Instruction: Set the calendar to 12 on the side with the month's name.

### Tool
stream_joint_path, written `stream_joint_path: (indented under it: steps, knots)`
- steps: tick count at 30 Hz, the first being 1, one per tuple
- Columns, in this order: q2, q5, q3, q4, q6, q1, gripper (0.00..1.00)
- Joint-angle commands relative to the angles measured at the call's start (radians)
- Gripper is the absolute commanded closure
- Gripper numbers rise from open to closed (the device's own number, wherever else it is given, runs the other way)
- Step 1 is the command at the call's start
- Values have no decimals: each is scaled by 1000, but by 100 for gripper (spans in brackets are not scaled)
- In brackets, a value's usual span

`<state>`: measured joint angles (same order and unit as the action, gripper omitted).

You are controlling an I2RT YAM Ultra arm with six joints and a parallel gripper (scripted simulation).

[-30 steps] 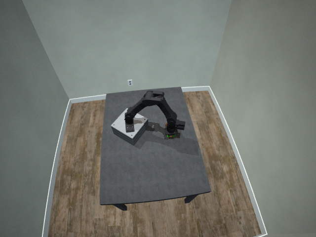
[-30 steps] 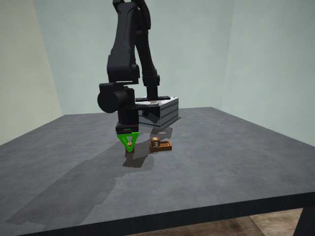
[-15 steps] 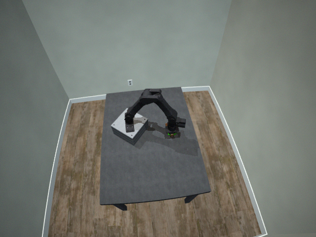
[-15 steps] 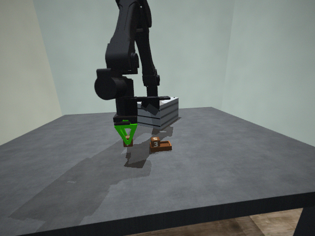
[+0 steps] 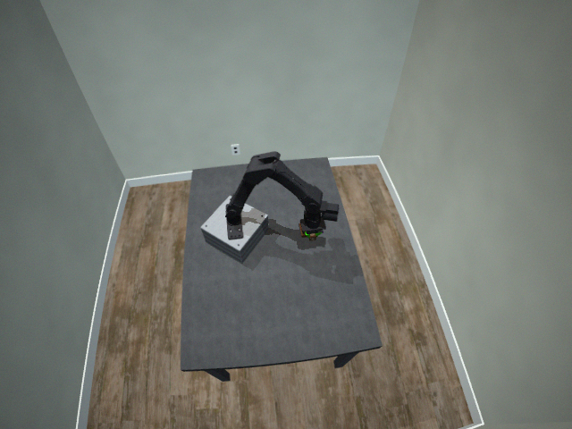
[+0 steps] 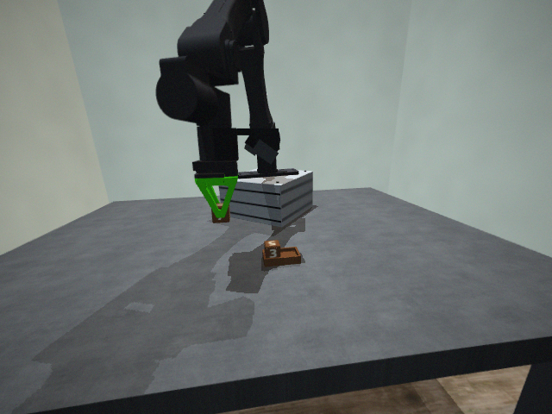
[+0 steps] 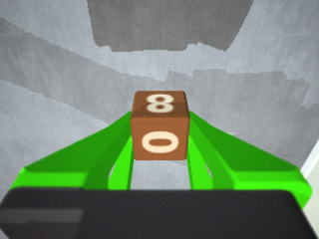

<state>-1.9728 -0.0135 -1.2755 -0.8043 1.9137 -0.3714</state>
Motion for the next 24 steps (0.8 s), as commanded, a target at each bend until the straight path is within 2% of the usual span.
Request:
stream_joint_path:
  steps: [1,10,12,15,17,20,24]
  knots:
    - [5,4,-6,-41,-1,1,74]
    - [8,3,-3,-41,-14,14,74]
    - [22,2,11,-42,-78,77,74]
    - [58,-3,46,-45,-242,237,74]
    - [58,-3,46,-45,-242,237,74]
    - [83,-5,70,-48,-357,349,74]
    - [86,-6,73,-48,-370,362,74]
